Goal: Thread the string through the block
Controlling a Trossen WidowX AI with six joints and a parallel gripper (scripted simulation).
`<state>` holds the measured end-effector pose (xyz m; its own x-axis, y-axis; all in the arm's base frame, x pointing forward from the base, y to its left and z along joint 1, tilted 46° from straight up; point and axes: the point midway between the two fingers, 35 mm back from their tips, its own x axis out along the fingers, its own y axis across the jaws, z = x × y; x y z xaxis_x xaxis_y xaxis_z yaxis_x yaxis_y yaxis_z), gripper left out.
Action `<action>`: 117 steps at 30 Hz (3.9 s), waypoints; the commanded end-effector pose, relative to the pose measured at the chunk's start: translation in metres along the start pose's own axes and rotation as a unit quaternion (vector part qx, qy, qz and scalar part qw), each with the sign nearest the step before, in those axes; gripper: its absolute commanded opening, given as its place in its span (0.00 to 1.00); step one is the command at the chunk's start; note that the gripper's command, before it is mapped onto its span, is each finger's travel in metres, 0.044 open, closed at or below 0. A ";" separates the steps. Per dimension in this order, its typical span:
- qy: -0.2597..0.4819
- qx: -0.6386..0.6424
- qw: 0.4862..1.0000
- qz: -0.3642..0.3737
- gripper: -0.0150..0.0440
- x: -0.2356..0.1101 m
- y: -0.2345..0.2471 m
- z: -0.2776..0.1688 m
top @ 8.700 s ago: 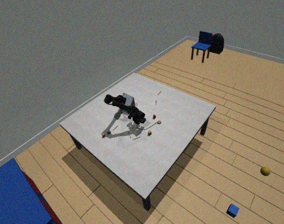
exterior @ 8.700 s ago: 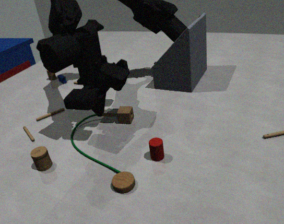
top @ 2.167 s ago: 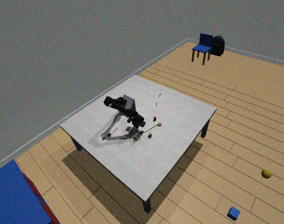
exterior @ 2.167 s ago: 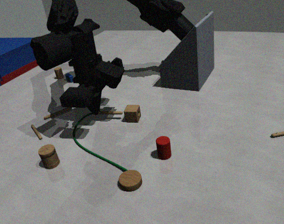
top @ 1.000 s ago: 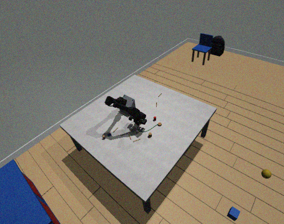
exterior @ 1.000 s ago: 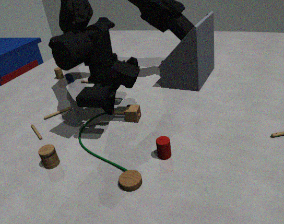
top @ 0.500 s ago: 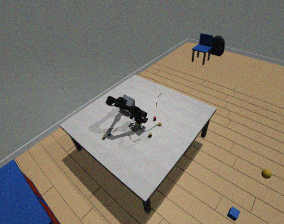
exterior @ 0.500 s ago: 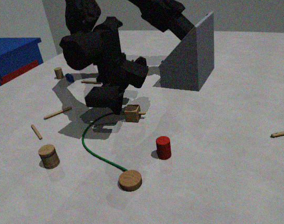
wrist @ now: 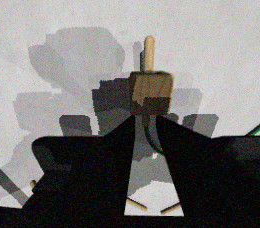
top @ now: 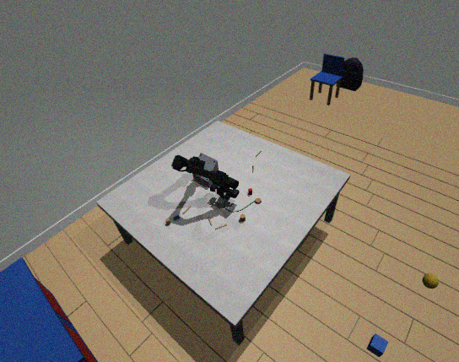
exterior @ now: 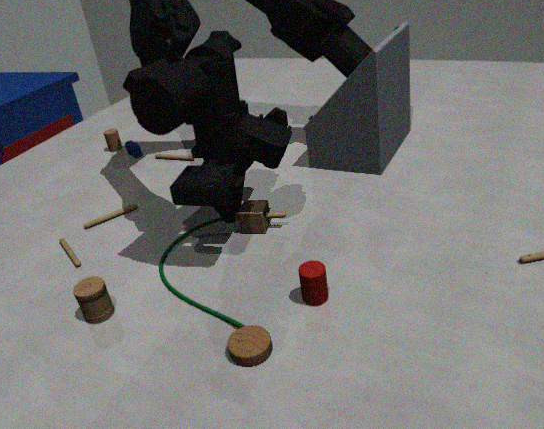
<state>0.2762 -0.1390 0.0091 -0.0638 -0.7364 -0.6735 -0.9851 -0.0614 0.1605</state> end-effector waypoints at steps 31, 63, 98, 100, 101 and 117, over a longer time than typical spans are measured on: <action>-0.010 0.688 0.725 0.004 0.46 -0.077 -0.004 0.026; 0.002 1.000 0.005 0.019 0.46 -0.079 -0.001 0.054; 0.001 1.000 0.005 0.021 0.46 -0.047 -0.004 0.056; 0.001 1.000 0.005 0.020 0.46 -0.044 -0.004 0.056; 0.001 1.000 0.005 0.020 0.46 -0.042 -0.004 0.056; 0.001 1.000 0.005 0.019 0.46 -0.015 -0.003 0.057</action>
<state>0.2743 -0.0846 -0.0176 -0.0661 -0.7064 -0.7047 0.9851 0.0662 -0.1587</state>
